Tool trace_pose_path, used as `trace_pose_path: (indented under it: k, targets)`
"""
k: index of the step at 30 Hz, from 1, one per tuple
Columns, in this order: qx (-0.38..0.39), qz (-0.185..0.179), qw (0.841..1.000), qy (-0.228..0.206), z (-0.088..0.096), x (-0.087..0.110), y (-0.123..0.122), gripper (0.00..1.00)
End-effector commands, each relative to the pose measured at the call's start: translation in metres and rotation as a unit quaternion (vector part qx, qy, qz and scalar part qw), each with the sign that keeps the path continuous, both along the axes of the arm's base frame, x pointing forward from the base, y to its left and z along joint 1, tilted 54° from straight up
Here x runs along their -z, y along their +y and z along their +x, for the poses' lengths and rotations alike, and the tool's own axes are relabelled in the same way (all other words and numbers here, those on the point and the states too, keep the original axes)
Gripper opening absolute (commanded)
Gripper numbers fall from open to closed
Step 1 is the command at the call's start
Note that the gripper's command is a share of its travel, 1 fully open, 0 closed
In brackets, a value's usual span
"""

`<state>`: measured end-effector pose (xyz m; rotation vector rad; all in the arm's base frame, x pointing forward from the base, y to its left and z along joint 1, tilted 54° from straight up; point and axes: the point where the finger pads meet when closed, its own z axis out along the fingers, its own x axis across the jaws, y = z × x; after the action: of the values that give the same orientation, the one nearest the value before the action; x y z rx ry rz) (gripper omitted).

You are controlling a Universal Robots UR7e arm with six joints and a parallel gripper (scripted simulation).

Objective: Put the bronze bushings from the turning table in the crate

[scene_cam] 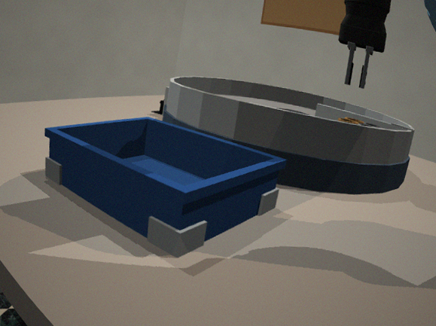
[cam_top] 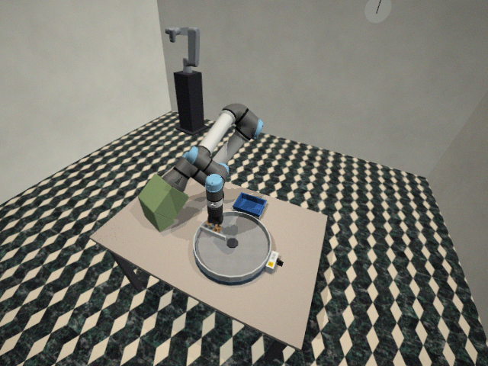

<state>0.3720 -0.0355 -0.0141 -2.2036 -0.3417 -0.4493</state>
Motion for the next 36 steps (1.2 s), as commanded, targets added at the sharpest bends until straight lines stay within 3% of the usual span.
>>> trace_pose_path:
  k: [1,36]
  targets:
    - [0.000,0.000,1.000,0.000,0.0002,0.0000,-0.0005,0.42]
    - [0.000,0.000,1.000,0.000,0.0002,0.0000,-0.0005,0.40]
